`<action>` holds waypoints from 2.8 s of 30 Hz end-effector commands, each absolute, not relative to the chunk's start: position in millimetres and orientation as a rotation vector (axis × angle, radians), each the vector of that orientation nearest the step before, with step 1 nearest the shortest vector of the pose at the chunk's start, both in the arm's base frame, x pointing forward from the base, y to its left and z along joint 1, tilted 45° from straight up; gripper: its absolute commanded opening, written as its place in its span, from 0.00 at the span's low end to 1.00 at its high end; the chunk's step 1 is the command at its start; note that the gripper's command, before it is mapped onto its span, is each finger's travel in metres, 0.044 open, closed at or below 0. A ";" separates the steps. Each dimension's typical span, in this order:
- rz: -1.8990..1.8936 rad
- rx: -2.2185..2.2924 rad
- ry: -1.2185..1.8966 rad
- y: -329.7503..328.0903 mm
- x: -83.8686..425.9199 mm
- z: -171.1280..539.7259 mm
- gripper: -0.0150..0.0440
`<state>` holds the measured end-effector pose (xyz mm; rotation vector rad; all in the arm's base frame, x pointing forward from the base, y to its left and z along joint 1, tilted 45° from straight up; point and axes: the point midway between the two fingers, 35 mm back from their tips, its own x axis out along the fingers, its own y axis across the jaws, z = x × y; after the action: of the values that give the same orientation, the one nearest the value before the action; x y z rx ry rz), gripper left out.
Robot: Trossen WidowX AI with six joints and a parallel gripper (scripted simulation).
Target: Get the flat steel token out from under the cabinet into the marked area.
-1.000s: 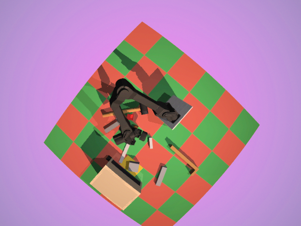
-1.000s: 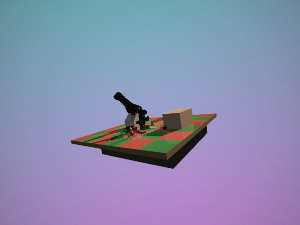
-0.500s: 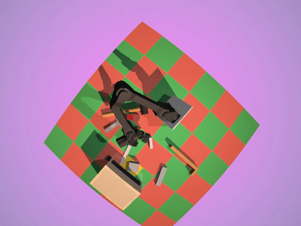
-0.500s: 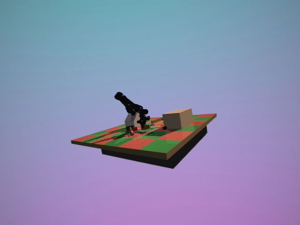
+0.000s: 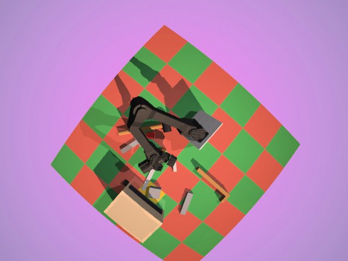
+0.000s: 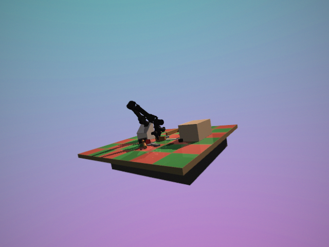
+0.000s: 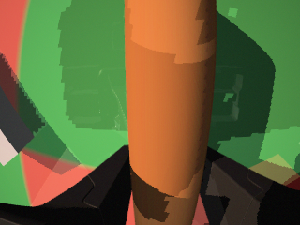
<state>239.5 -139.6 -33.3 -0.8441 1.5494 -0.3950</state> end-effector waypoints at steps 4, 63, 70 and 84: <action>-0.395 -0.844 1.550 -139.5 239.2 -33.4 0.48; -0.404 -0.838 1.536 -138.5 252.9 -36.1 0.25; -0.405 -0.836 1.536 -136.2 260.5 -38.0 0.25; -0.405 -0.834 1.535 -131.6 275.8 -41.7 0.25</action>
<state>267.1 -132.5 -41.6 -0.8397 1.5465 -0.3991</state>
